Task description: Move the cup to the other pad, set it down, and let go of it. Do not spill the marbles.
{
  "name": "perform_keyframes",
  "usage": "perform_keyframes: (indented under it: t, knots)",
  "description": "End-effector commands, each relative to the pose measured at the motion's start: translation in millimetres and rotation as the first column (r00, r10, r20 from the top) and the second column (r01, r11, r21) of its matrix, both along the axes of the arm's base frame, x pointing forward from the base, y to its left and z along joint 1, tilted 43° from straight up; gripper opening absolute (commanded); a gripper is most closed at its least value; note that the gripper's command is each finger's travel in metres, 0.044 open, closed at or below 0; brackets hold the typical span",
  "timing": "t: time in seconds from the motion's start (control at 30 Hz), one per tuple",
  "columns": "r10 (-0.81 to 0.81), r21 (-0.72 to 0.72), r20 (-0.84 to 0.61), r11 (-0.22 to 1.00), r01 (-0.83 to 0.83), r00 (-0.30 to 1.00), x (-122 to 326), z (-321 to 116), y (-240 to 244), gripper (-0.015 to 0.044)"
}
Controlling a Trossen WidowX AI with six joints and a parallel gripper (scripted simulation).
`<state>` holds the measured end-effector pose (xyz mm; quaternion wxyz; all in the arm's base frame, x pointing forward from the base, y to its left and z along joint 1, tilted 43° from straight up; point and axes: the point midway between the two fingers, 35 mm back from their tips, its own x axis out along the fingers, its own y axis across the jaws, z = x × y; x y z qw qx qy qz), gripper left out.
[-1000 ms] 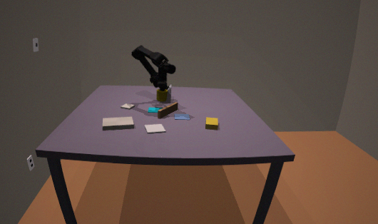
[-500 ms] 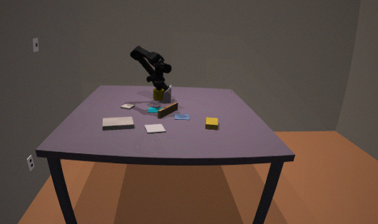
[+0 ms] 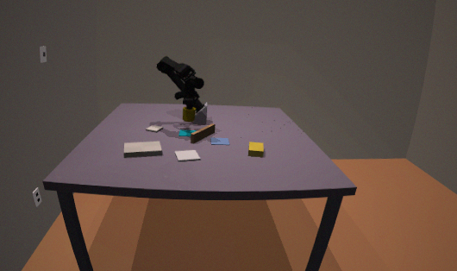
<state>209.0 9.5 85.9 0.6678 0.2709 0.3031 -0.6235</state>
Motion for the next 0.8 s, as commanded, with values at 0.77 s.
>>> perform_keyframes:
  t: [0.77]
  knots:
    - [0.003, -0.004, 0.005, 1.0, -0.003, 1.0, 2.1, -23.3, -23.4, 0.0]
